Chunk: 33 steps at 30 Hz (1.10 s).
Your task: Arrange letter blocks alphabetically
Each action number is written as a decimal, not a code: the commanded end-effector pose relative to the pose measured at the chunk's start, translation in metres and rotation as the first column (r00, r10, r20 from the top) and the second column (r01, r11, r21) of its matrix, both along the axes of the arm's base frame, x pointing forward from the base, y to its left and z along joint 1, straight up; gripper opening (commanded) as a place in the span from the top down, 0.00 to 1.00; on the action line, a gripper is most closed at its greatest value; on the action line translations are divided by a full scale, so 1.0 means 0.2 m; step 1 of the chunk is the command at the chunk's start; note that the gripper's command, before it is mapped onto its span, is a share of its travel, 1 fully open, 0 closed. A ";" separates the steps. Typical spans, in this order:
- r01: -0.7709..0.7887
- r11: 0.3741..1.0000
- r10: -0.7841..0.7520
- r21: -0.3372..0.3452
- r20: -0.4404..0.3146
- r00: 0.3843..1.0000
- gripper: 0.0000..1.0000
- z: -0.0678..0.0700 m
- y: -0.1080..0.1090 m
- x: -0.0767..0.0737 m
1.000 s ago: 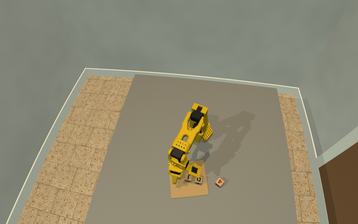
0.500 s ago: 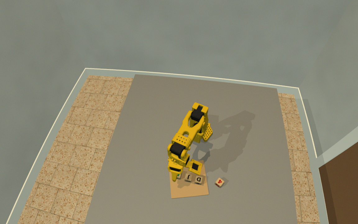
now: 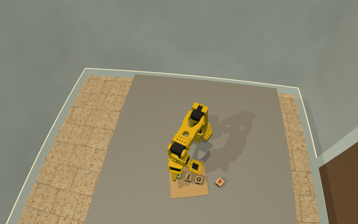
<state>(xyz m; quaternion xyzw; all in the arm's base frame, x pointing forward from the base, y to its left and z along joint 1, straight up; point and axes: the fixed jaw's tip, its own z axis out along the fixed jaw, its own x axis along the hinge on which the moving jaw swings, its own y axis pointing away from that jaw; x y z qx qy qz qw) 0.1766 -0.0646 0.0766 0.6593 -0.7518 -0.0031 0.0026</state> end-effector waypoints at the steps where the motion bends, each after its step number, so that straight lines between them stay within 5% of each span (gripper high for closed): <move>1: -0.004 1.000 0.005 -0.020 0.060 0.998 0.67 0.05 -0.01 0.02; 19: 0.079 0.997 -0.077 -0.020 0.082 0.994 0.67 0.07 0.02 0.02; 33: 0.403 0.915 -0.401 0.025 0.167 0.900 0.67 0.15 0.11 -0.03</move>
